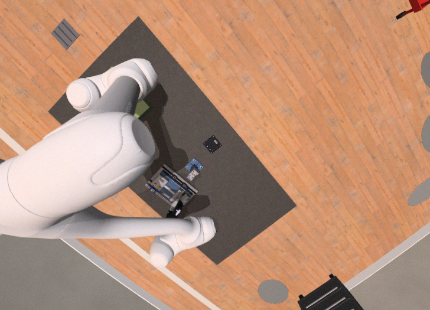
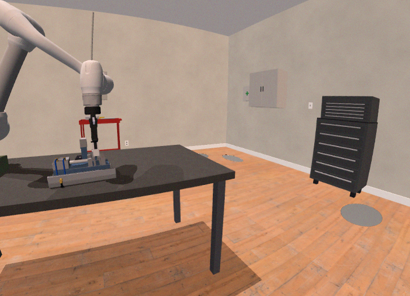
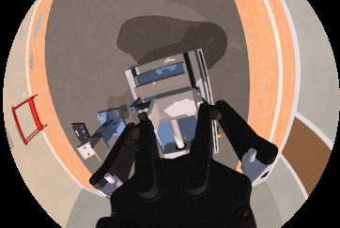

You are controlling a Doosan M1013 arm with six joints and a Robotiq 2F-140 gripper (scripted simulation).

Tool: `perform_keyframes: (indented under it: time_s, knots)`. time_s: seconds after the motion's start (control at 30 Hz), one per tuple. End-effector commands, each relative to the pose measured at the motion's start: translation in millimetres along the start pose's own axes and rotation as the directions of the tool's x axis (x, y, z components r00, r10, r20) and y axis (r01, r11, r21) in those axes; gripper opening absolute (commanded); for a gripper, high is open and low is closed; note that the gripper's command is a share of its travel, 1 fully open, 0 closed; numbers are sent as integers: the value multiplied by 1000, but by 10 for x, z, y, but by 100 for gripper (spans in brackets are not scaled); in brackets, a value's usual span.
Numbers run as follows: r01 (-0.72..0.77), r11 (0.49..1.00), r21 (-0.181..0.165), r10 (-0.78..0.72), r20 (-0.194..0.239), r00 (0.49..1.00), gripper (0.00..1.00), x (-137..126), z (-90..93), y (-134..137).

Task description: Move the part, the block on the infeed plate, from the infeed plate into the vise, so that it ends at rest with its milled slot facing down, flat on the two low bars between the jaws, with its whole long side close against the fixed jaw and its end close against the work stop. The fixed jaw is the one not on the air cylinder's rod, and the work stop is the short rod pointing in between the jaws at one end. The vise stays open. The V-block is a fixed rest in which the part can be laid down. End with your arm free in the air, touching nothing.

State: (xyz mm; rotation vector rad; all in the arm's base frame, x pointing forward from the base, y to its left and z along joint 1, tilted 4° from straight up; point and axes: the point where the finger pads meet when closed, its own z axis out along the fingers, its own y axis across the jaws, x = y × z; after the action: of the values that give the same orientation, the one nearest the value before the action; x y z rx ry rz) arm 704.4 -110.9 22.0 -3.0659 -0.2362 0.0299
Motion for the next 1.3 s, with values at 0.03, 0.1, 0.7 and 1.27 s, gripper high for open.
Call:
perform_keyframes:
  time_s: [0.03,0.1,0.7,1.27]
  knots:
    - [-3,1000,4,3,4,1000,0,-26,51,-33]
    - [-3,1000,4,3,4,1000,0,-27,56,-33]
    - [-4,1000,4,4,4,1000,0,-27,112,-33]
    - [-4,1000,4,4,4,1000,0,-27,171,-33]
